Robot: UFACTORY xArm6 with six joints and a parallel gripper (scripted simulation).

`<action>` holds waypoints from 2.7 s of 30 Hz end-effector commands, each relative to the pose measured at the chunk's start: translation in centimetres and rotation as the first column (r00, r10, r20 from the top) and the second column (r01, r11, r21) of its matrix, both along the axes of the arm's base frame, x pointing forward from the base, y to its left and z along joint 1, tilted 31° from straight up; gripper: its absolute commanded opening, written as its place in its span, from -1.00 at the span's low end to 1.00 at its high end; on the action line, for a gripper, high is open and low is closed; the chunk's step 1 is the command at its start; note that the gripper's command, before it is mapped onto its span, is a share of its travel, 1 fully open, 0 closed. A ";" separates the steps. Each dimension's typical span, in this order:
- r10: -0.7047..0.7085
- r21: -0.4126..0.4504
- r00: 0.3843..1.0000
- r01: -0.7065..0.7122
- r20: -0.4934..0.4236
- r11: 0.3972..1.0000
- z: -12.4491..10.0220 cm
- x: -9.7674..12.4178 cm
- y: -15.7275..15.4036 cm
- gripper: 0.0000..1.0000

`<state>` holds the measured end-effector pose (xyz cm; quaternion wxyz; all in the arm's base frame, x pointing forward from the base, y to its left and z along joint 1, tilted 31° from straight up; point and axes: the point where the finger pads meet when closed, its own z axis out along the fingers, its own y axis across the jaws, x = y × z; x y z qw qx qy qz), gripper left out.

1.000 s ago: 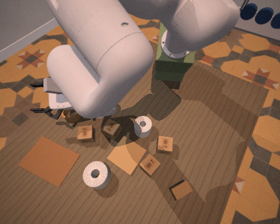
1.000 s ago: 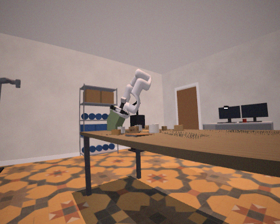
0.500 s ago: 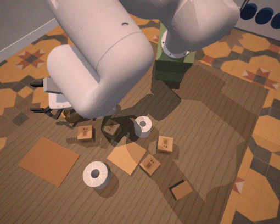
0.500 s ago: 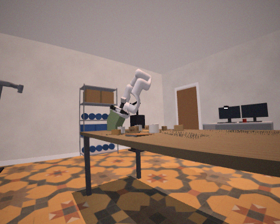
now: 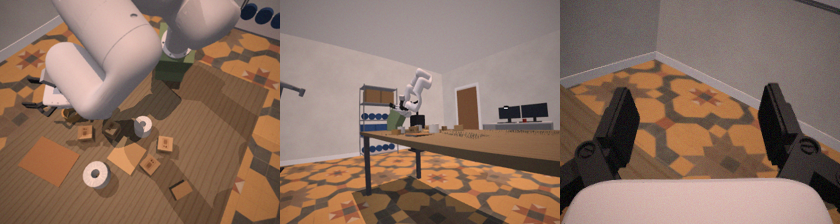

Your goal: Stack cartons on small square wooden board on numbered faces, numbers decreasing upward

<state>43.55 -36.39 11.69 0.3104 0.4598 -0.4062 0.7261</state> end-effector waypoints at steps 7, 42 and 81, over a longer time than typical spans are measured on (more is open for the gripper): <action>-0.181 0.201 0.884 0.101 0.431 0.974 4.3 -4.0 -1.1 1.00; -0.461 0.524 -0.377 0.080 0.803 0.848 8.4 -7.0 26.5 1.00; 0.419 0.920 -0.907 0.126 -0.045 0.370 -2.3 0.8 49.1 1.00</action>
